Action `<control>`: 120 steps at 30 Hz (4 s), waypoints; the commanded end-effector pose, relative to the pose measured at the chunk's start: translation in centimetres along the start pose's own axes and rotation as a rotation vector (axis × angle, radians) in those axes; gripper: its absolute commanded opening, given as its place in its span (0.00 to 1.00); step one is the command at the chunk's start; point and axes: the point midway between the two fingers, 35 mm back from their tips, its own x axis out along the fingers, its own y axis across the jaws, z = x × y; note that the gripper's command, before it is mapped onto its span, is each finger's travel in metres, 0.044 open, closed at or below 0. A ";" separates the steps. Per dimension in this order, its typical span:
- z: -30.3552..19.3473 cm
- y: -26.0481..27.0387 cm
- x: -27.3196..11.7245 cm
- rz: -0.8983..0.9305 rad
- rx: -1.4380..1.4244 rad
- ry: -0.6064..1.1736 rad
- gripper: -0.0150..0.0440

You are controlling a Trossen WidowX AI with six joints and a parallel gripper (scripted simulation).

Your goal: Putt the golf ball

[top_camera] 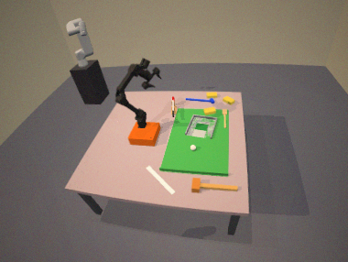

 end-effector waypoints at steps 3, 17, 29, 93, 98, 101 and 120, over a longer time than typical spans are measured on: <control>-0.1 0.0 1.2 0.028 0.010 0.012 1.00; -6.4 5.4 20.6 0.477 0.279 0.044 1.00; -8.9 10.5 25.9 0.612 0.428 -0.010 1.00; -8.9 12.0 28.4 0.612 0.423 -0.008 0.25; -8.6 9.9 25.7 0.612 0.423 -0.008 0.25; -8.3 8.7 23.9 0.612 0.423 -0.008 0.25; -15.3 7.9 22.5 0.541 0.715 0.156 0.25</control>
